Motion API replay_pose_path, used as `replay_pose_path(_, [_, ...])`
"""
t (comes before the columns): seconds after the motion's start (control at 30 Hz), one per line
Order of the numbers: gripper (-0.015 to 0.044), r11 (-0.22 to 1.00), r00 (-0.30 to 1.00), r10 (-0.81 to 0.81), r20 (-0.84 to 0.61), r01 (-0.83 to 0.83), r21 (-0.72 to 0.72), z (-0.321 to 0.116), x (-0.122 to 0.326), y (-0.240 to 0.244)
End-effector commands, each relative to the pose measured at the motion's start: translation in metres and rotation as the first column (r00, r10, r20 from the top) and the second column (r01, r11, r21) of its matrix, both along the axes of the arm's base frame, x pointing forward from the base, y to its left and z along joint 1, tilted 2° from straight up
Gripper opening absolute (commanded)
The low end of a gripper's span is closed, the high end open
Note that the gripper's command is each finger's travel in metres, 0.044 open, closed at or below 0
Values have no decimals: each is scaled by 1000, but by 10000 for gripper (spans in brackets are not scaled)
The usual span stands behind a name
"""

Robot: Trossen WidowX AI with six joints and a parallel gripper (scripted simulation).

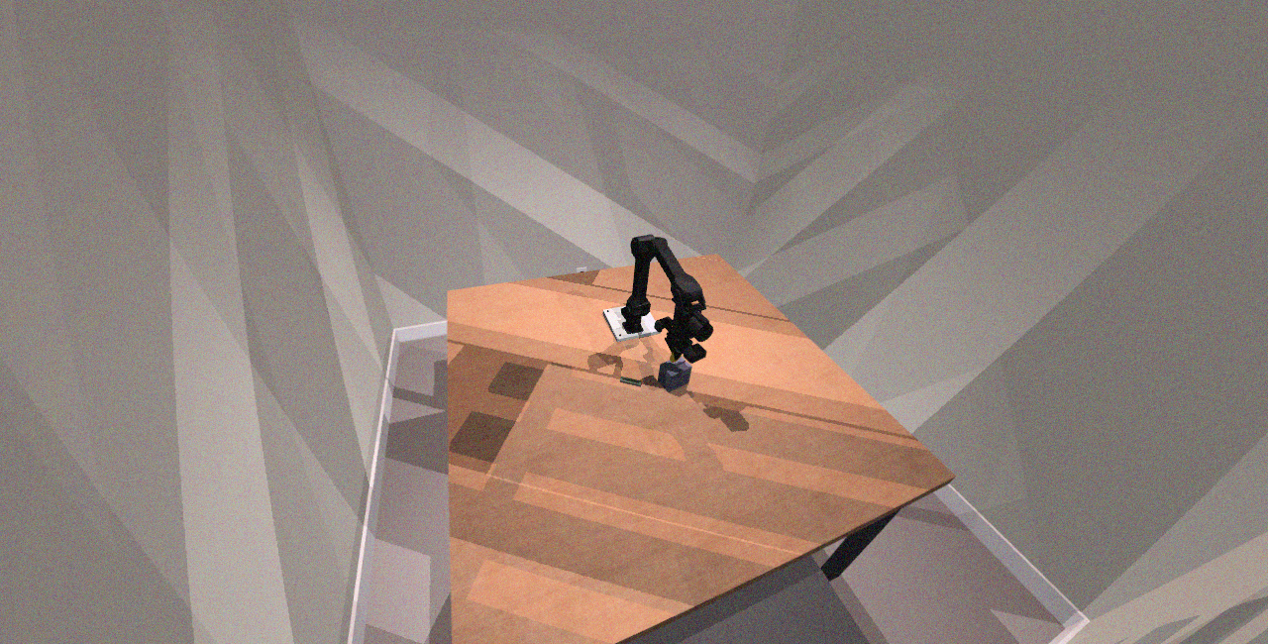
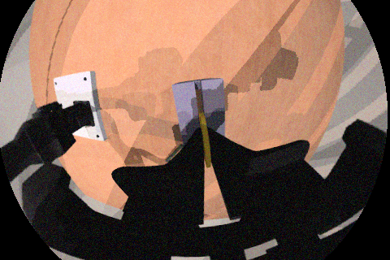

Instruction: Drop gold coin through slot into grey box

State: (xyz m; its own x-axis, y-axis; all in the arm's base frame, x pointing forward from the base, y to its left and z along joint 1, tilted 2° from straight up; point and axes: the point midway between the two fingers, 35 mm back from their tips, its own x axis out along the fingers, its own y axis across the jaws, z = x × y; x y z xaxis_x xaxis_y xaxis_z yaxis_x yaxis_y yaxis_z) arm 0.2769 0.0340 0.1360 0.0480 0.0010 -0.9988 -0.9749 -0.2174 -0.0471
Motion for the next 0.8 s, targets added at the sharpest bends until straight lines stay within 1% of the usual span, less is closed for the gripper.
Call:
replay_pose_path(0.0, [0,1000,1000,-3,2,3,-3,1,1,7])
replay_pose_path(0.33, [0,1000,1000,1,0,-1,0,0,0,2])
replay_pose_path(0.77, [0,1000,1000,-6,0,6,1,1,1,8])
